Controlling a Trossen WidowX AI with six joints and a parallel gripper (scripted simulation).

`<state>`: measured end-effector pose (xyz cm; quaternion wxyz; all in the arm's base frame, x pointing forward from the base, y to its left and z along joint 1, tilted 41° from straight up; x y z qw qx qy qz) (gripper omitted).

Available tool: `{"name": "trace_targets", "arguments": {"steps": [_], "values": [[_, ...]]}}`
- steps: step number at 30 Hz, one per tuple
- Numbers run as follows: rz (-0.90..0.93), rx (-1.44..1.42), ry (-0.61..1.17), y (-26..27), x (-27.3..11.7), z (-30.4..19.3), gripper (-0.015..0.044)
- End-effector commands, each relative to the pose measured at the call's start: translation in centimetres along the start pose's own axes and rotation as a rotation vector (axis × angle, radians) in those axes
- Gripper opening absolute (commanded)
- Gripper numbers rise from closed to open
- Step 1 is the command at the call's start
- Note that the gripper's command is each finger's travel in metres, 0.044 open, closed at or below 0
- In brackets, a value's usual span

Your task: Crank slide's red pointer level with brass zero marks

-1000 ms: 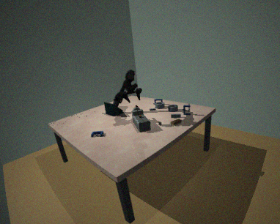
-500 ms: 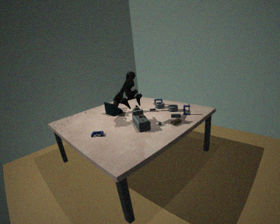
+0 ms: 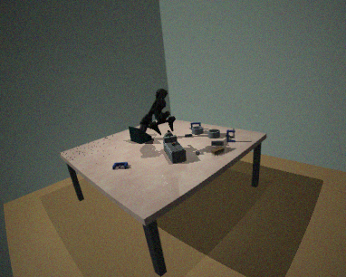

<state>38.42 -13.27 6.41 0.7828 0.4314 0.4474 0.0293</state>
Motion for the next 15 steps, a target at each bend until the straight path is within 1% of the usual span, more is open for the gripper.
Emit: {"name": "trace_targets", "arguments": {"steps": [1,5,15], "values": [[-0.004,0.006,0.002,-0.12,0.08,-0.12,0.0440],[-0.004,0.006,0.002,-0.12,0.08,-0.12,0.0440],[-0.004,0.006,0.002,-0.12,0.08,-0.12,0.0177]]}}
Point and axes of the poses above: the point midway between the two fingers, 35 mm back from their tips, its own x axis out along the fingers, its own y axis across the jaws, z = x × y, the point moved 4 cm from there along -x, back along the fingers, and after that the axes turned 9 degrees about x, right-handed, at the moved point
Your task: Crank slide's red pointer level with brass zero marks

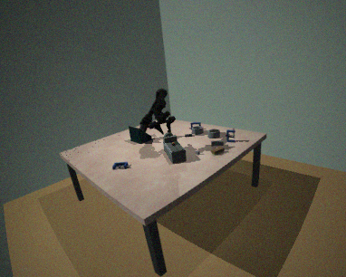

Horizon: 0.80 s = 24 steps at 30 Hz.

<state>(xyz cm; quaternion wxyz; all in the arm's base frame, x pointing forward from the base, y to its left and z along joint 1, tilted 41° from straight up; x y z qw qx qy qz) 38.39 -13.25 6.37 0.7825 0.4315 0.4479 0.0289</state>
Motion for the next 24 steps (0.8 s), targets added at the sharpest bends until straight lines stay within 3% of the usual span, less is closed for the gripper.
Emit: {"name": "trace_targets", "arguments": {"steps": [1,7,24], "values": [[-0.003,0.005,0.001,-0.09,0.07,-0.08,0.0151],[-0.003,0.005,0.001,-0.09,0.07,-0.08,0.0000],[0.001,0.000,0.000,0.01,0.00,-0.01,0.0000]]}}
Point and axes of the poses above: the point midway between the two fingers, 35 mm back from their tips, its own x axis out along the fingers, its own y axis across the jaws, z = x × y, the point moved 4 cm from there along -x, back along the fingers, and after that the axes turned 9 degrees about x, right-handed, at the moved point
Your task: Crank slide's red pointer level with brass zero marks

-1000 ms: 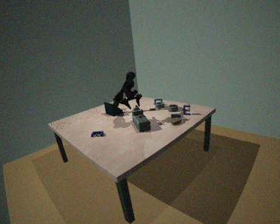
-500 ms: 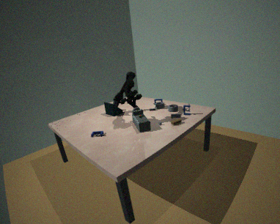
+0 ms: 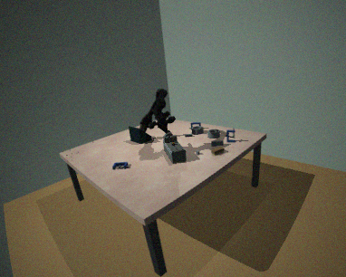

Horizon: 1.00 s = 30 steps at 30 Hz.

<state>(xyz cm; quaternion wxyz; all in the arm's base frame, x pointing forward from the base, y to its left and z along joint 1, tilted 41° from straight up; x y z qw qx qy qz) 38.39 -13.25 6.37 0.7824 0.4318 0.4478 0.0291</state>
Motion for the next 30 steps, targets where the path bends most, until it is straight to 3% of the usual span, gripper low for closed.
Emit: {"name": "trace_targets", "arguments": {"steps": [1,2,19,20,30], "values": [[0.000,0.000,0.000,0.01,0.00,0.00,0.0000],[0.000,0.000,0.000,0.01,0.00,0.00,0.0000],[0.000,0.000,0.000,0.01,0.00,0.00,0.0440],[0.000,0.000,0.000,0.01,0.00,0.00,0.0440],[0.000,0.000,0.000,0.01,0.00,0.00,0.0177]]}}
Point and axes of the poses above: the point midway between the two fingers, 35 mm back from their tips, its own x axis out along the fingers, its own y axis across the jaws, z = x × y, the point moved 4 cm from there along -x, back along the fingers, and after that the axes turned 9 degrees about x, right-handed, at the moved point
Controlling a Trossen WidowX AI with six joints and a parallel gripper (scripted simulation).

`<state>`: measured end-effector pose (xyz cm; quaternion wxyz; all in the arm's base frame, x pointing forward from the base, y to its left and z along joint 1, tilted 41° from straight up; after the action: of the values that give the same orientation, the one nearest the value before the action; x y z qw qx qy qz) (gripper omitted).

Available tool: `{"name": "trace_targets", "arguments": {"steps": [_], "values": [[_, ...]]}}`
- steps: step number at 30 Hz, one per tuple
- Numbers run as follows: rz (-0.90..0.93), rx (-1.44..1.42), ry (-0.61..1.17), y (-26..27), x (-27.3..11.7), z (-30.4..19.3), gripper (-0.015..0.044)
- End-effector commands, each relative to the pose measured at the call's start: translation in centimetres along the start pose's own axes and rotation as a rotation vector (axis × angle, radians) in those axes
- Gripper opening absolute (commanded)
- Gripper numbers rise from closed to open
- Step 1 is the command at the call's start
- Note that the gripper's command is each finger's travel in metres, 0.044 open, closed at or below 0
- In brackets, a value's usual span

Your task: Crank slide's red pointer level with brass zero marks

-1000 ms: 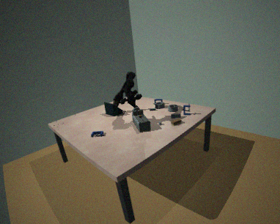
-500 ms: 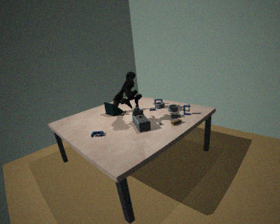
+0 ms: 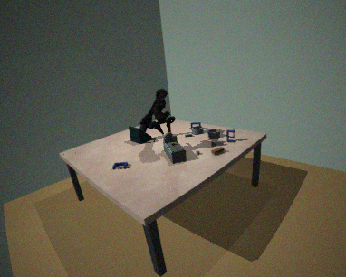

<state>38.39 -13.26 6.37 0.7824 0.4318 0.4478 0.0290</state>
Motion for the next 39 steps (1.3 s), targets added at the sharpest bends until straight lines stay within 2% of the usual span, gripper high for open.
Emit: {"name": "trace_targets", "arguments": {"steps": [1,7,26,39], "values": [[0.000,0.000,0.000,0.01,0.01,-0.01,0.0151],[0.000,0.000,0.000,0.01,0.01,-0.01,0.0000],[0.001,0.000,0.000,0.01,0.00,0.00,0.0000],[0.001,0.000,0.000,0.01,0.00,0.00,0.0341]]}}
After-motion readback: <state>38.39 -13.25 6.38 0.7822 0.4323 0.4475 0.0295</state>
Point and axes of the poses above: the point midway between the two fingers, 35 mm back from their tips, its own x axis out along the fingers, its own y axis across the jaws, z = x × y, the point moved 4 cm from there along -x, back along the fingers, and after that the axes turned 9 degrees about x, right-handed, at the moved point
